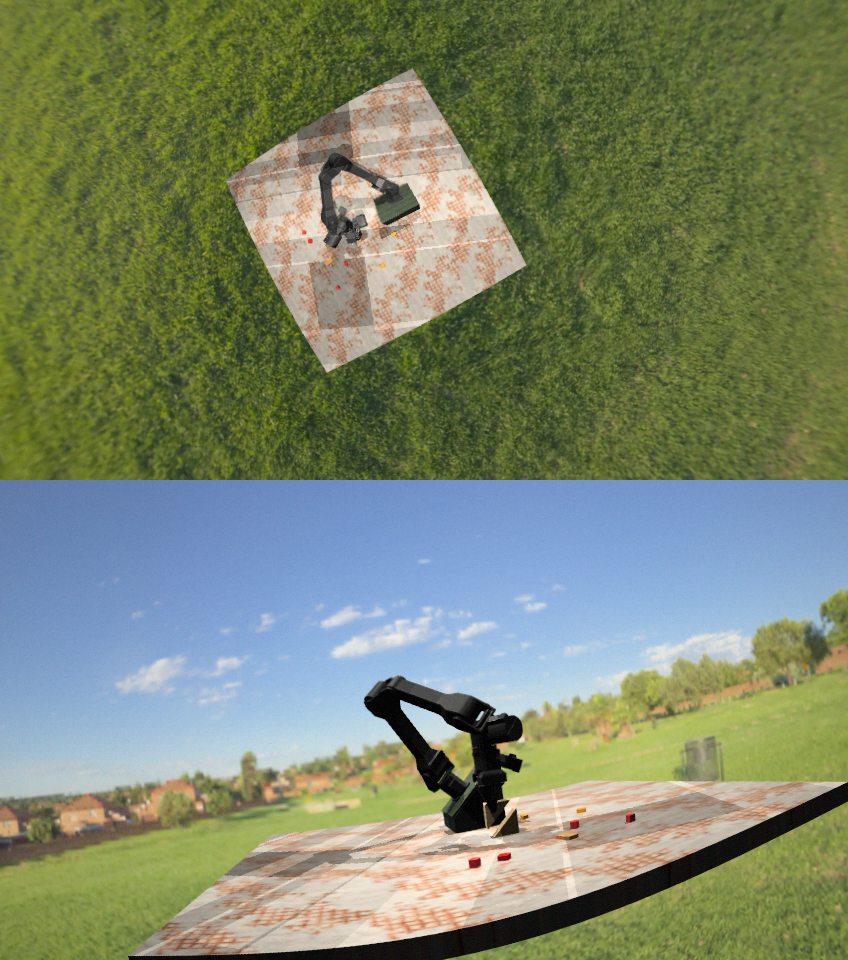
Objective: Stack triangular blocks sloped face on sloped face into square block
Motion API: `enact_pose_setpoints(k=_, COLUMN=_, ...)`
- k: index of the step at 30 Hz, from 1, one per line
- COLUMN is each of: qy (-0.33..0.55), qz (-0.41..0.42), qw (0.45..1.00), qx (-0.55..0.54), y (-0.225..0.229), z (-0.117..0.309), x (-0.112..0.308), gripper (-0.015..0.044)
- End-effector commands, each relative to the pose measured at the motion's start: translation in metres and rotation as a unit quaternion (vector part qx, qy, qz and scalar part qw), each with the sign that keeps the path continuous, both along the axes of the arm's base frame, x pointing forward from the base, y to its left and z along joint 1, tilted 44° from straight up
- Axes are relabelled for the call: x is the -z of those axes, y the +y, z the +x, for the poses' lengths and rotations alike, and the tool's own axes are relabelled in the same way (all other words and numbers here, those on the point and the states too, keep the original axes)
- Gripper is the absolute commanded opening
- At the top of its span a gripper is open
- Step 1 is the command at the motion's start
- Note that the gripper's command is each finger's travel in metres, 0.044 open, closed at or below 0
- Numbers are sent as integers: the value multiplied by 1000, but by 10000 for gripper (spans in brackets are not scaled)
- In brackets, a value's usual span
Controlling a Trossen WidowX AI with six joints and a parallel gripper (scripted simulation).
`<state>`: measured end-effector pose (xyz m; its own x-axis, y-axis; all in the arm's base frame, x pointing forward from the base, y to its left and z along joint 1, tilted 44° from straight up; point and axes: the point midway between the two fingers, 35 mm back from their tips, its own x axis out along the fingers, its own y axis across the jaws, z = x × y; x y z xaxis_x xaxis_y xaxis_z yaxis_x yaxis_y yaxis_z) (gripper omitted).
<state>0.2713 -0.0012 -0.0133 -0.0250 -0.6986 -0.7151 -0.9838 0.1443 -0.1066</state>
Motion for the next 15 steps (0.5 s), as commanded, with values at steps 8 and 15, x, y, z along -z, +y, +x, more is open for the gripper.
enact_pose_setpoints(k=8, qy=-3, qz=-3, qw=1000, qx=-1, y=0, z=1, x=1, gripper=0)
enact_pose_setpoints(k=15, qy=-3, qz=-3, qw=1000, qx=-1, y=-1, z=2, x=4, gripper=0)
